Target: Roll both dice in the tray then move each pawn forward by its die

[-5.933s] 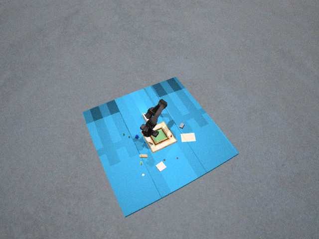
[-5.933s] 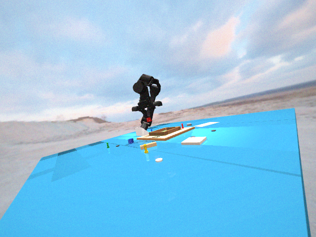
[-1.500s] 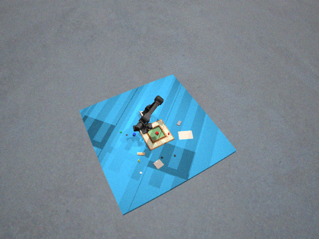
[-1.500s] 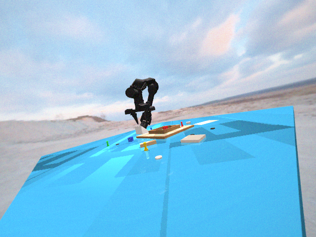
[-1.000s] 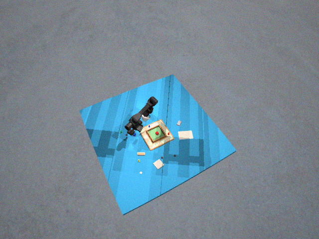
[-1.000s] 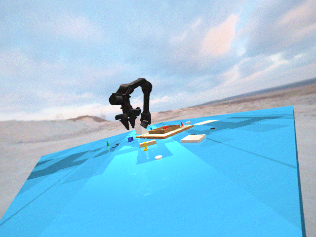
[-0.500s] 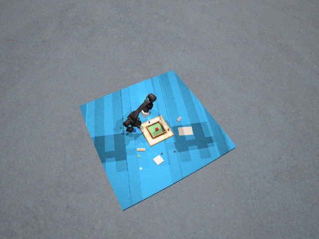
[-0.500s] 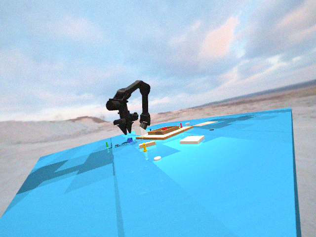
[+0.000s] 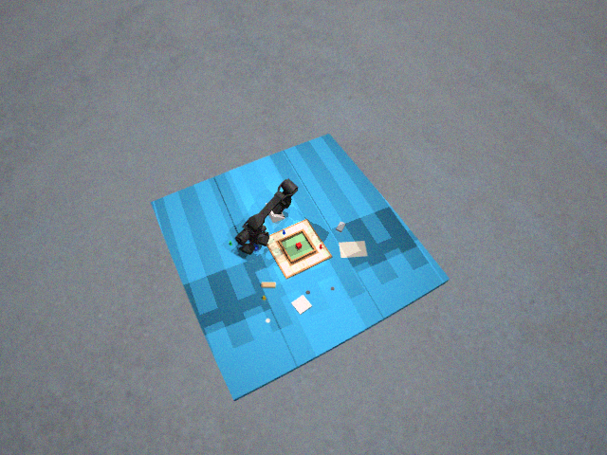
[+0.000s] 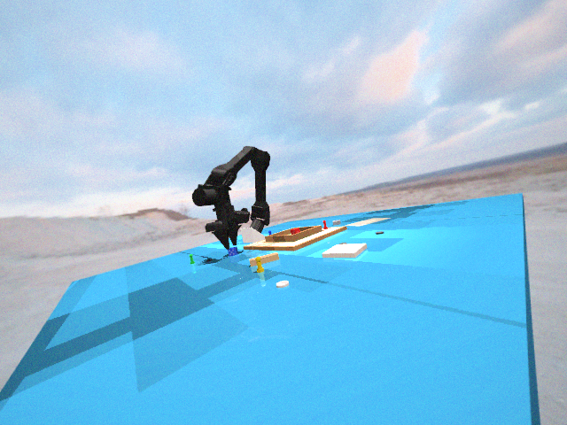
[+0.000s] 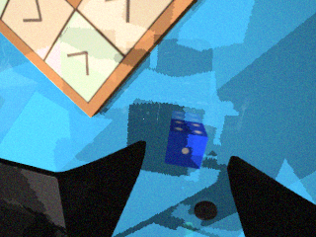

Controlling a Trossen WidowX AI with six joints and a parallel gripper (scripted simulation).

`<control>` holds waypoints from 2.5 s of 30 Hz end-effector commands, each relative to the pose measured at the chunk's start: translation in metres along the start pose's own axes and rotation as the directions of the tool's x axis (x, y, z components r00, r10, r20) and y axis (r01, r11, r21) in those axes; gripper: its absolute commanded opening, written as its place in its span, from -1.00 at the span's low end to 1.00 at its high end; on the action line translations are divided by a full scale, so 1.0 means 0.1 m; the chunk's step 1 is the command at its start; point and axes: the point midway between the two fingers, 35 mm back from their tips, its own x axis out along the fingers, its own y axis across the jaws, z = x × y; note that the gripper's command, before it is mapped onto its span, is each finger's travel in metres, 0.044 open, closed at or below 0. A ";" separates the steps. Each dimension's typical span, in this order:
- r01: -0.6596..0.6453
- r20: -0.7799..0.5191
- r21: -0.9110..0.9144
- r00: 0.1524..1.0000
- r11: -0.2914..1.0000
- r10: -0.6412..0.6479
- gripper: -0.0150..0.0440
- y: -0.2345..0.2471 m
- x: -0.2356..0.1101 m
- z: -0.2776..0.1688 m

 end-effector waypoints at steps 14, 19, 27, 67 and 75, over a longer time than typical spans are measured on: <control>-0.003 0.005 0.006 1.000 1.000 0.003 0.08 0.01 0.19 0.01; -0.003 0.005 0.006 1.000 1.000 0.003 -0.16 0.01 0.19 0.01; -0.002 0.004 0.006 1.000 1.000 0.002 -0.49 -0.01 0.05 0.00; 0.014 -0.009 0.449 1.000 0.894 -0.011 -0.49 0.20 -1.05 0.49; 0.016 -0.009 0.643 1.000 0.766 -0.013 -0.49 0.28 -1.01 0.68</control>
